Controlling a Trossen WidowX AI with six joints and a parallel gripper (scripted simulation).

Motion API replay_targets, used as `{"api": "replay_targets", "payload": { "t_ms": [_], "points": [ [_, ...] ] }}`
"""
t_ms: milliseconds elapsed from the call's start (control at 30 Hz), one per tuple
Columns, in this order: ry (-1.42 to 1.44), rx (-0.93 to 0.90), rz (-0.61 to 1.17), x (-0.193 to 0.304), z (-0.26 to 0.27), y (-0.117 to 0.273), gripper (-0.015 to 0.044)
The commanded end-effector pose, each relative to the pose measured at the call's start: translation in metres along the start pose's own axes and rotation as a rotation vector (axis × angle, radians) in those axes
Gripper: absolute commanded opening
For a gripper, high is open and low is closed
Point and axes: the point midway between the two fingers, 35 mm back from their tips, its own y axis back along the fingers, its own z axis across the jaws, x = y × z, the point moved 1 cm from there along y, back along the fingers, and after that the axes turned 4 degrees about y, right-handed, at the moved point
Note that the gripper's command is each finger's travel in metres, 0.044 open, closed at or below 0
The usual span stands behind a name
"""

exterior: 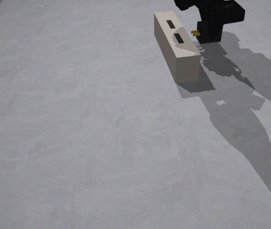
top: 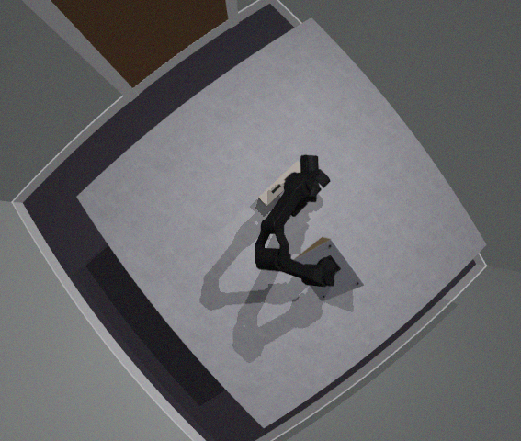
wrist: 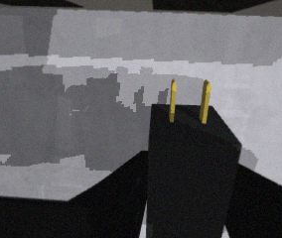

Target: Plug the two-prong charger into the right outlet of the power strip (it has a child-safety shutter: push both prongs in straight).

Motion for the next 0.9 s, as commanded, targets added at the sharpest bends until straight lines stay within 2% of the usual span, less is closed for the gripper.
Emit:
{"api": "replay_targets", "payload": {
  "t_ms": [0,867],
  "points": [
    [-0.008,-0.003,-0.002,-0.005,-0.001,0.000,0.0000],
    [-0.026,-0.006,-0.003,-0.018,-0.001,0.000,0.0000]
  ]
}}
